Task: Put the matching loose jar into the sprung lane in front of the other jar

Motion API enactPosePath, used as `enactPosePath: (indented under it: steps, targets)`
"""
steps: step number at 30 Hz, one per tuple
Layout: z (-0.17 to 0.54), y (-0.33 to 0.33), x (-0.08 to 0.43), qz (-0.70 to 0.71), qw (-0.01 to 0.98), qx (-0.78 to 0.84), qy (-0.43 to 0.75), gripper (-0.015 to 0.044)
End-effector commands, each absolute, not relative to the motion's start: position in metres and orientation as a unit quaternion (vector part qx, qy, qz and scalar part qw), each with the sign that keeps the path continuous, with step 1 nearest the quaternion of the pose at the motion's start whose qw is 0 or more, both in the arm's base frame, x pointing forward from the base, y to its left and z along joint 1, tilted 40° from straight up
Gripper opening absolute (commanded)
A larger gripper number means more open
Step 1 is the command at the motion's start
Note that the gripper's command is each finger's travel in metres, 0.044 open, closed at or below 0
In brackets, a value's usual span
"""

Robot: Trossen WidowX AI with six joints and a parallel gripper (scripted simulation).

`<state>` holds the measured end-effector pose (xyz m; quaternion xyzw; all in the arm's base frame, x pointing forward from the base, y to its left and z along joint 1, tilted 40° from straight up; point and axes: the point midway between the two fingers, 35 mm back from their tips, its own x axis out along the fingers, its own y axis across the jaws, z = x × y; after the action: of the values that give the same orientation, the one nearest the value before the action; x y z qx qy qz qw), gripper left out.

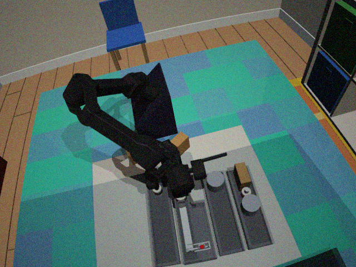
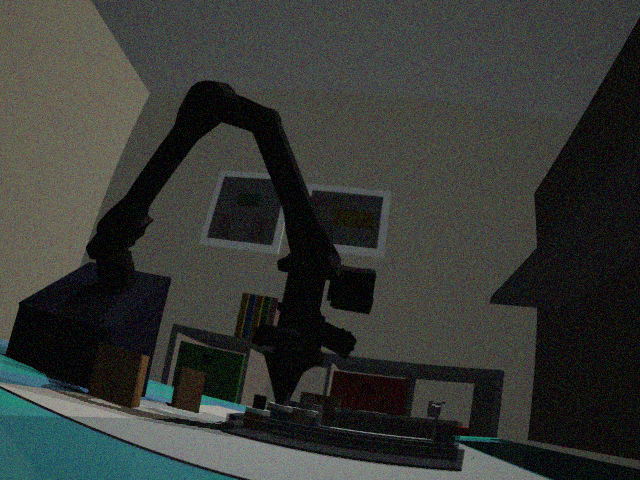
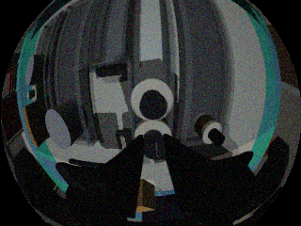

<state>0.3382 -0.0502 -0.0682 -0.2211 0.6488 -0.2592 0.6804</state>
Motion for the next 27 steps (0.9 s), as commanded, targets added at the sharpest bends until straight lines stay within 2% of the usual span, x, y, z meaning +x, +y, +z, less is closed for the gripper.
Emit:
enactPosePath:
  steps: [1,27]
  targets:
    - [-0.0674,-0.0519,0.3407,-0.262,0.684,-0.223,0.643,0.0]
    - [-0.0678,-0.0518,0.3363,-0.262,0.684,-0.223,0.643,0.0]
